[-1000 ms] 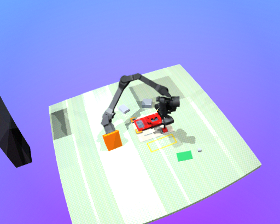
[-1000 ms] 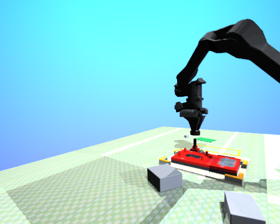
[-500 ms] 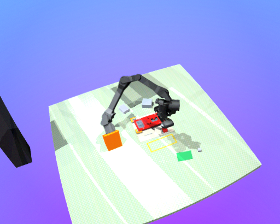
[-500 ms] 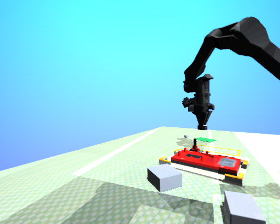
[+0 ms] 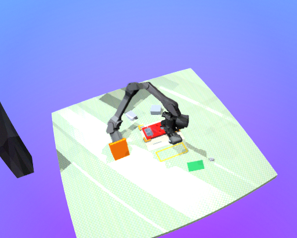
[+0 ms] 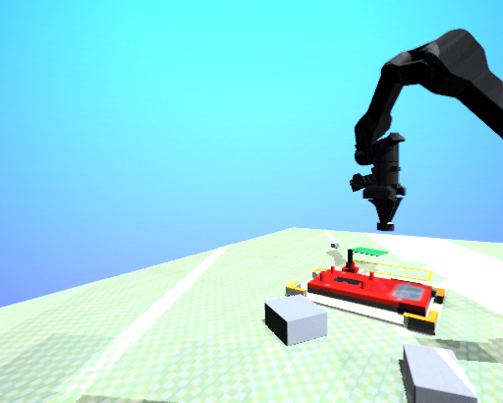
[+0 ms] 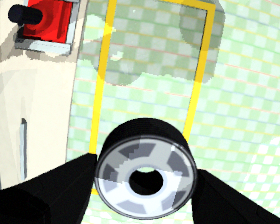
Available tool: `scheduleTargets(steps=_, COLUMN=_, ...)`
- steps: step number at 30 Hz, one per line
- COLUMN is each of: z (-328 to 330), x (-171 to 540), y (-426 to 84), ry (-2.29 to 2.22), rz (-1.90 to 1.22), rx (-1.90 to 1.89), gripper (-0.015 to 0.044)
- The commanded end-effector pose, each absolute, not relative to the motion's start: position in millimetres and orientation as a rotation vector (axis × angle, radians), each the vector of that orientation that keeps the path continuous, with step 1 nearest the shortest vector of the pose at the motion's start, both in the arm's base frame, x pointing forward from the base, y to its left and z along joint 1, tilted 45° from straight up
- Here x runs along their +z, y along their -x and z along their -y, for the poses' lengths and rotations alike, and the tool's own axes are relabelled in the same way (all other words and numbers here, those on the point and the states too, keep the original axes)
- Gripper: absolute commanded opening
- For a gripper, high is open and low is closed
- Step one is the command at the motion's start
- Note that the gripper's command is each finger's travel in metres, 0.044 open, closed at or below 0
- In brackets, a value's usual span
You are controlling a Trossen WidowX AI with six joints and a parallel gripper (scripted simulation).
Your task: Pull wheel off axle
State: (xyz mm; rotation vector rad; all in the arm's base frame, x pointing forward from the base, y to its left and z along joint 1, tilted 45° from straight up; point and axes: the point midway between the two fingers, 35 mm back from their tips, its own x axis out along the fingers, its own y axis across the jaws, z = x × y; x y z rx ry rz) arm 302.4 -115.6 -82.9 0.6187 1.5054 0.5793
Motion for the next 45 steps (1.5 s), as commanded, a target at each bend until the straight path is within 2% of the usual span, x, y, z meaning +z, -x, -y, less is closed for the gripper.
scheduleTargets(steps=1, z=109.3, x=-91.6, y=-300.1, ry=-0.613, rz=-1.508, rx=0.586, gripper=0.0)
scheduleTargets(steps=25, z=43.7, x=-158.2, y=-298.8, ry=-0.615, rz=-1.506, rx=0.589, gripper=0.0)
scheduleTargets(steps=36, z=48.4, x=-153.8, y=-297.6, ry=-0.612, rz=-1.514, rx=0.592, gripper=0.0289)
scheduleTargets(steps=45, z=89.2, x=-112.3, y=-298.8, ry=-0.613, rz=-1.507, rx=0.587, gripper=0.03)
